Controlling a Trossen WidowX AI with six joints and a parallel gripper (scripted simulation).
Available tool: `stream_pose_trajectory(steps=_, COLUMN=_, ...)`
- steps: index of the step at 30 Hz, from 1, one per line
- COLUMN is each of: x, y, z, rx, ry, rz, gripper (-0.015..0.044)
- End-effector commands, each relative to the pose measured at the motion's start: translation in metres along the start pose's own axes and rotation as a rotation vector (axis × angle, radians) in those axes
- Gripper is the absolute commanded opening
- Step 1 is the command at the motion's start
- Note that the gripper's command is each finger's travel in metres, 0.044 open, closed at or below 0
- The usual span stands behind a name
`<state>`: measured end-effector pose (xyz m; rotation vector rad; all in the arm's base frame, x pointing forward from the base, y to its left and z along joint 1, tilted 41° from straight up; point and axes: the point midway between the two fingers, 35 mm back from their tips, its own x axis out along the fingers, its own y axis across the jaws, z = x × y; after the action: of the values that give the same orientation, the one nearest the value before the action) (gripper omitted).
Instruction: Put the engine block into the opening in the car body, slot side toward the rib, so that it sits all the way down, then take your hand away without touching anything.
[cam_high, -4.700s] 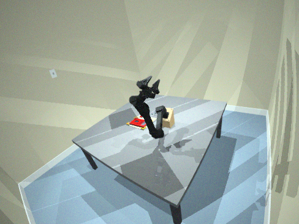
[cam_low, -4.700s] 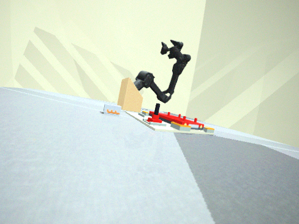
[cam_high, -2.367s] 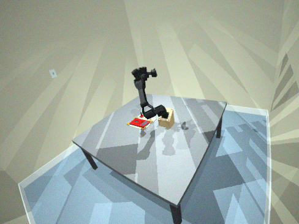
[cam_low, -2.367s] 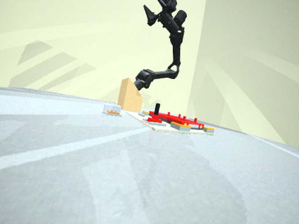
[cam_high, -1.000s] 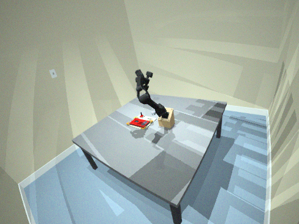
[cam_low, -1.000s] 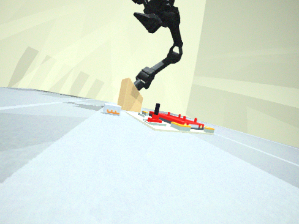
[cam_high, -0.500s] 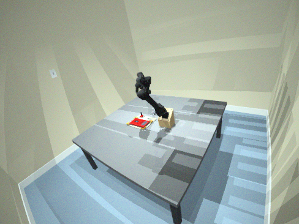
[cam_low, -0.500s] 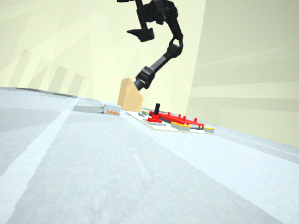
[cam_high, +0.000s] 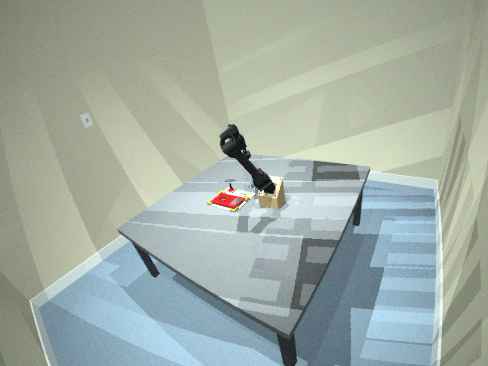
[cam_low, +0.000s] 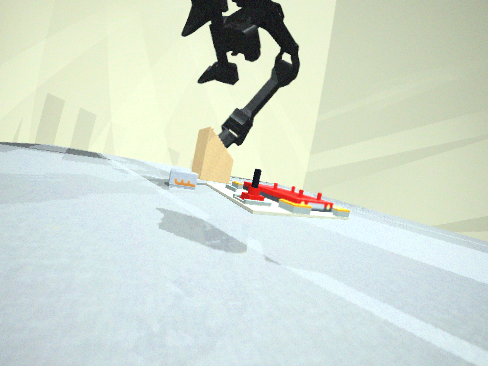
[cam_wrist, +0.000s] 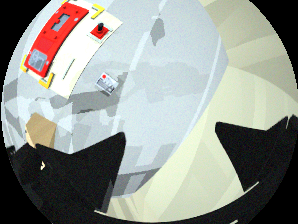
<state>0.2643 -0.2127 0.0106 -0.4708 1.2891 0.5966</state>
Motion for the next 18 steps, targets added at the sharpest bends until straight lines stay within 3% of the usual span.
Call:
stream_pose_trajectory(steps=1, x=0.015, y=0.008, z=0.006, rx=-0.096, ry=-0.034, rz=0.065, gripper=0.0440)
stream_pose_trajectory(steps=18, x=0.078, y=0.052, z=0.029, rx=-0.538, ry=-0.279, rz=0.327, gripper=0.0440)
